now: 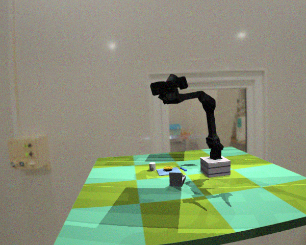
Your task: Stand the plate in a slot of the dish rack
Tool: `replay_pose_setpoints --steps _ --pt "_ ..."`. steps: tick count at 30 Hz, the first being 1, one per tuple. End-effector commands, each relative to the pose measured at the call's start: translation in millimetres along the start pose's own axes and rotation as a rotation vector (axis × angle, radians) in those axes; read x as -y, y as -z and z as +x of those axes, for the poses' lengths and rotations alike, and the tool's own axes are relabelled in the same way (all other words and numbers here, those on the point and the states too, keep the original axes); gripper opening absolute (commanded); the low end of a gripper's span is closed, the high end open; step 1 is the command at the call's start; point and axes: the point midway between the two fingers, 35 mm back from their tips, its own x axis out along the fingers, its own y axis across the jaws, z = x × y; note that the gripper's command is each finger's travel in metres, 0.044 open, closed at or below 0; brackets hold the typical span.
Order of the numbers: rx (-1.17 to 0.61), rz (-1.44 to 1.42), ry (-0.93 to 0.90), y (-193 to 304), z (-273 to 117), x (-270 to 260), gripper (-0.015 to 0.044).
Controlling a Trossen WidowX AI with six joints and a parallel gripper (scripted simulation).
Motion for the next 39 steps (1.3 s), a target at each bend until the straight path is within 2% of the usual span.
replay_pose_setpoints --steps 1,20,39 --pt "-0.017 0.119 -0.069 -1.4 -8.8 -17.6 0.04" --pt "-0.152 0.673 -0.394 -16.6 -63.3 -92.2 0.04" --pt "-0.387 1.19 -0.723 -50.4 -139.8 -149.1 0.04"
